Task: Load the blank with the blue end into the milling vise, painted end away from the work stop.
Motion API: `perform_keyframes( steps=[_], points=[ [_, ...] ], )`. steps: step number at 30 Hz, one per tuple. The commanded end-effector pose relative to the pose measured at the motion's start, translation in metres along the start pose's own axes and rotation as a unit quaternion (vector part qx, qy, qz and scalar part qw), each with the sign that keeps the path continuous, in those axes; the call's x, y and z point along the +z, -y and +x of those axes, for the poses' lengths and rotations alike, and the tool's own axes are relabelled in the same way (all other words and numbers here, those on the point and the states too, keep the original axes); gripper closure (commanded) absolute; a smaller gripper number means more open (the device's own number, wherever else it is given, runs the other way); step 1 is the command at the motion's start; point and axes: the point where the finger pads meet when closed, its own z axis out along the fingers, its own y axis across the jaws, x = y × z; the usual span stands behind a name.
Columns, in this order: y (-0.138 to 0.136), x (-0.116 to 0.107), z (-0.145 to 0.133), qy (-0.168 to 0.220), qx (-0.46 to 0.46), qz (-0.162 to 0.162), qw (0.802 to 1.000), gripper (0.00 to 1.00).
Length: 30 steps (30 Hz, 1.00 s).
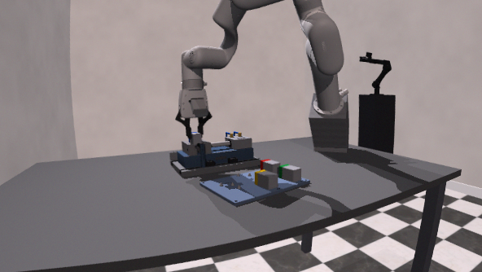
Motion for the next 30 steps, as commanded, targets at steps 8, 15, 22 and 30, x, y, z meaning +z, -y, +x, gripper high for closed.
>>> perform_keyframes(
  steps=[8,15,22,30],
  points=[
    [-0.0013,-0.0005,-0.0004,0.001,-0.001,-0.001,1.000,1.00],
    [-0.0013,0.0004,-0.0004,0.001,-0.001,-0.001,1.000,1.00],
    [-0.0013,0.0006,-0.0004,0.001,-0.001,-0.001,1.000,1.00],
    [-0.0013,0.0018,-0.0004,0.001,-0.001,-0.001,1.000,1.00]
  ],
)
